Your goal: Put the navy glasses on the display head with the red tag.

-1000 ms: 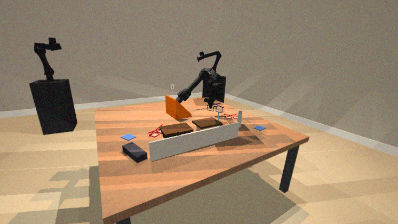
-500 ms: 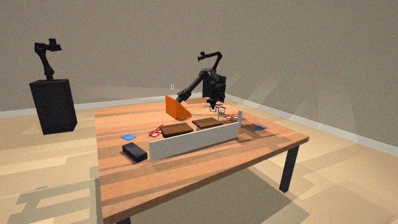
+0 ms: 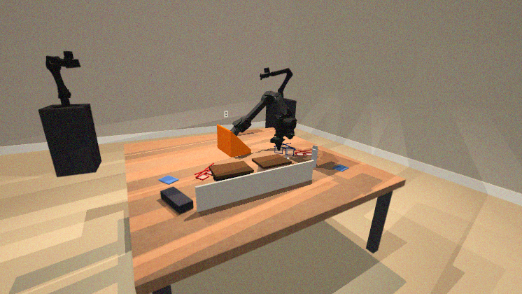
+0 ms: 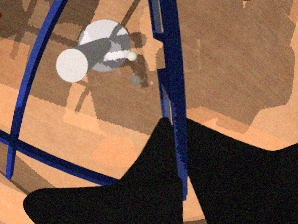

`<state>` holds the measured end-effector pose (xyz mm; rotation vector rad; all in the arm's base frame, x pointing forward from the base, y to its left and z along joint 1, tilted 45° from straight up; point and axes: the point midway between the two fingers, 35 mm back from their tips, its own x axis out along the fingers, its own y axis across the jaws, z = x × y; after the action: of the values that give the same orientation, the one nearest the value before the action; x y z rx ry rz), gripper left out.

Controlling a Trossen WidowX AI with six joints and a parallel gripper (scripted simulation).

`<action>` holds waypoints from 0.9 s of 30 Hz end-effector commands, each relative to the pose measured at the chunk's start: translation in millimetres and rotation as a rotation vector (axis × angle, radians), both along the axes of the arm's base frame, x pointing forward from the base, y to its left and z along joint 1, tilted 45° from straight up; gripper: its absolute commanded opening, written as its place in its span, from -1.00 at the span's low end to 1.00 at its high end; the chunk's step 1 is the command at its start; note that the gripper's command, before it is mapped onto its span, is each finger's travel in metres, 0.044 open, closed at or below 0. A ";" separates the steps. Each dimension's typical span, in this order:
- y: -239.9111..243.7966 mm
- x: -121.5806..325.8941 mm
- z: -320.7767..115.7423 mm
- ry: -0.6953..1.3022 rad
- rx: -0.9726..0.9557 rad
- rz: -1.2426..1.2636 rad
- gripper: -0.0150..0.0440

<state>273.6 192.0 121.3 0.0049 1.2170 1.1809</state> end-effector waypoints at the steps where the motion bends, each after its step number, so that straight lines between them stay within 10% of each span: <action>1: 0.3 -1.8 -3.5 0.010 0.000 -0.003 -0.49; 27: -15.5 -0.4 -19.4 0.011 -0.002 -0.003 -0.49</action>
<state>274.7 179.9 106.8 0.0108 1.2223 1.1768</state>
